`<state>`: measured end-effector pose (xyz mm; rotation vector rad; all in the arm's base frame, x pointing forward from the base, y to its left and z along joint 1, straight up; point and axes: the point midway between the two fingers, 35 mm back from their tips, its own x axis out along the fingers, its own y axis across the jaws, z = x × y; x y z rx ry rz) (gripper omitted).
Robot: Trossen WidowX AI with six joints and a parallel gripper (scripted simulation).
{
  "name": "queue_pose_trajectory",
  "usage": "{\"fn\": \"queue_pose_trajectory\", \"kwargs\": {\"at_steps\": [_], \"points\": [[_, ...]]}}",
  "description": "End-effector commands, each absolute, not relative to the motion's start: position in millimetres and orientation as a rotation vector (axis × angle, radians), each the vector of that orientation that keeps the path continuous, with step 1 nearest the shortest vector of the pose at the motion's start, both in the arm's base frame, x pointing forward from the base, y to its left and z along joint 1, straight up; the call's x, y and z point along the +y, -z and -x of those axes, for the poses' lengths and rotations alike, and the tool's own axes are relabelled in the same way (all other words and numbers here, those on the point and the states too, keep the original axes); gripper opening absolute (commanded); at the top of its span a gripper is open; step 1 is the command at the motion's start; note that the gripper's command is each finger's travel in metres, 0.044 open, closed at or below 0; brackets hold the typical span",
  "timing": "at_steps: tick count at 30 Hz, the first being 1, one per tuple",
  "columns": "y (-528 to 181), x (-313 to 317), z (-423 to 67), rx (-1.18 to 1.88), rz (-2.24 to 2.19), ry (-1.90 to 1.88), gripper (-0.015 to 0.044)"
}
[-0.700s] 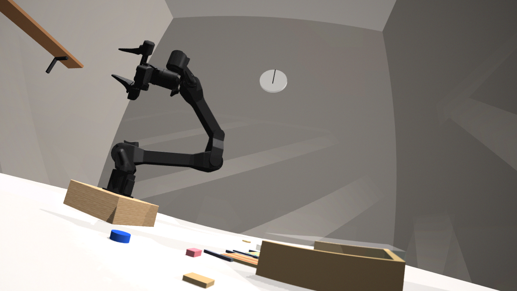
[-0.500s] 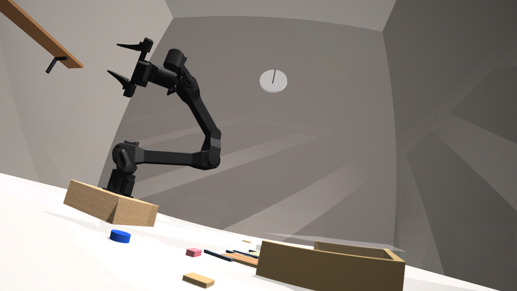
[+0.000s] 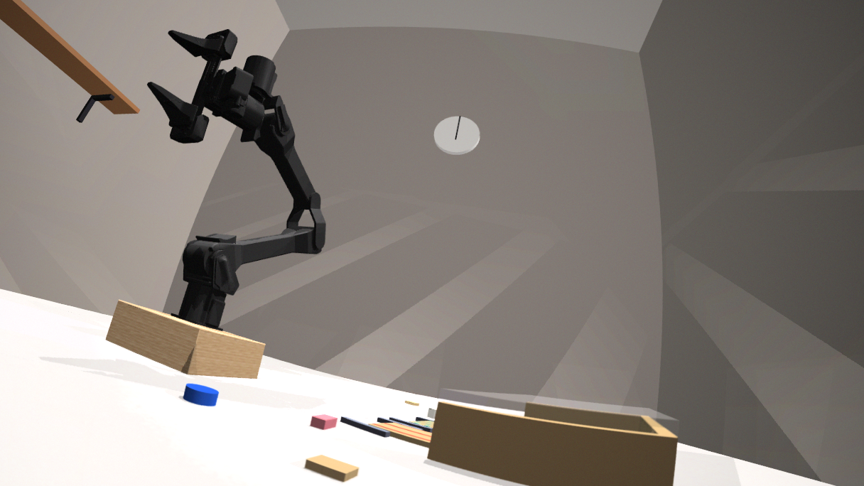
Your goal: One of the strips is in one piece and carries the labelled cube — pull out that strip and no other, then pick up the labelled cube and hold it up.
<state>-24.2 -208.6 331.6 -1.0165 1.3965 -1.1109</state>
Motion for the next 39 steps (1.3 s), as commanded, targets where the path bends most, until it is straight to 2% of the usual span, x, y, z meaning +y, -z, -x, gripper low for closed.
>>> {"fn": "queue_pose_trajectory", "kwargs": {"at_steps": [1,7,13,19,25,33,39], "points": [[-319,-226,-12,1.201,0.965,1.040,0.0400],[-295,-237,-86,0.921,0.826,0.877,0.0400],[-270,-220,-161,0.736,0.679,0.679,0.0400],[-244,-182,-226,0.617,0.500,0.488,0.0400],[-213,-114,-284,0.555,0.292,0.265,0.0400],[-171,2,-322,0.582,0.030,-0.017,0.0400],[-167,12,-322,0.589,0.010,-0.040,0.0400]]}}
